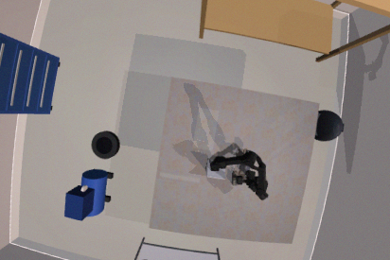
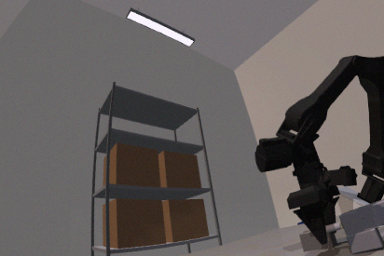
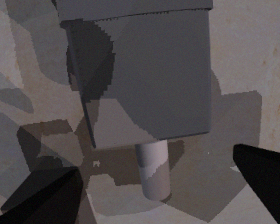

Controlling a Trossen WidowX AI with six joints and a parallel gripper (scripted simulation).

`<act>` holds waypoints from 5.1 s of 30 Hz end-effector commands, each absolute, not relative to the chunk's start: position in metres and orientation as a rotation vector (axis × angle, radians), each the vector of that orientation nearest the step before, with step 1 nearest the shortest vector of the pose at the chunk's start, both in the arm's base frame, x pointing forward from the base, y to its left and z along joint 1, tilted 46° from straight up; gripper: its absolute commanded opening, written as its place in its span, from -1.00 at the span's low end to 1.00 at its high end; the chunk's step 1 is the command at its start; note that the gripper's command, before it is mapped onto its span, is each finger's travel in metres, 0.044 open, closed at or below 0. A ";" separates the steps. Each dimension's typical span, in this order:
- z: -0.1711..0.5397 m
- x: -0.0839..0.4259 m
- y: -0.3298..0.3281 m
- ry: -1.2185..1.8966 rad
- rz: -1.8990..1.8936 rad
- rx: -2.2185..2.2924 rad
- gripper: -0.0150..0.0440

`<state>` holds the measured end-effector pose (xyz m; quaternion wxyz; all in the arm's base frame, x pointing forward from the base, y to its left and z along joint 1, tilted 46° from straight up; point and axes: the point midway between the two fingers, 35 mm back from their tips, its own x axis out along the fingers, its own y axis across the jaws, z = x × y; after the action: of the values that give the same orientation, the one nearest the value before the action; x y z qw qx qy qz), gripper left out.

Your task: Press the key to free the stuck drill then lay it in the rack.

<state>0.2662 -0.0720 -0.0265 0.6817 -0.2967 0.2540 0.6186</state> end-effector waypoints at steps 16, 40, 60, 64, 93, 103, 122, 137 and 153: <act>-0.034 0.267 -0.058 0.567 1.390 -0.664 0.73; -0.037 0.266 -0.061 0.569 1.390 -0.652 -0.49; -0.054 0.268 -0.078 0.570 1.389 -0.652 -0.49; -0.059 0.268 -0.083 0.570 1.389 -0.653 -0.49; -0.061 0.268 -0.081 0.570 1.389 -0.652 1.00; -0.058 0.268 -0.078 0.570 1.389 -0.652 1.00; -0.055 0.269 -0.074 0.569 1.389 -0.652 1.00; -0.054 0.268 -0.070 0.569 1.389 -0.652 1.00; -0.054 0.268 -0.071 0.569 1.391 -0.663 0.64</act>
<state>0.2684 -0.0706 -0.0541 0.6815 -0.2954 0.2534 0.6198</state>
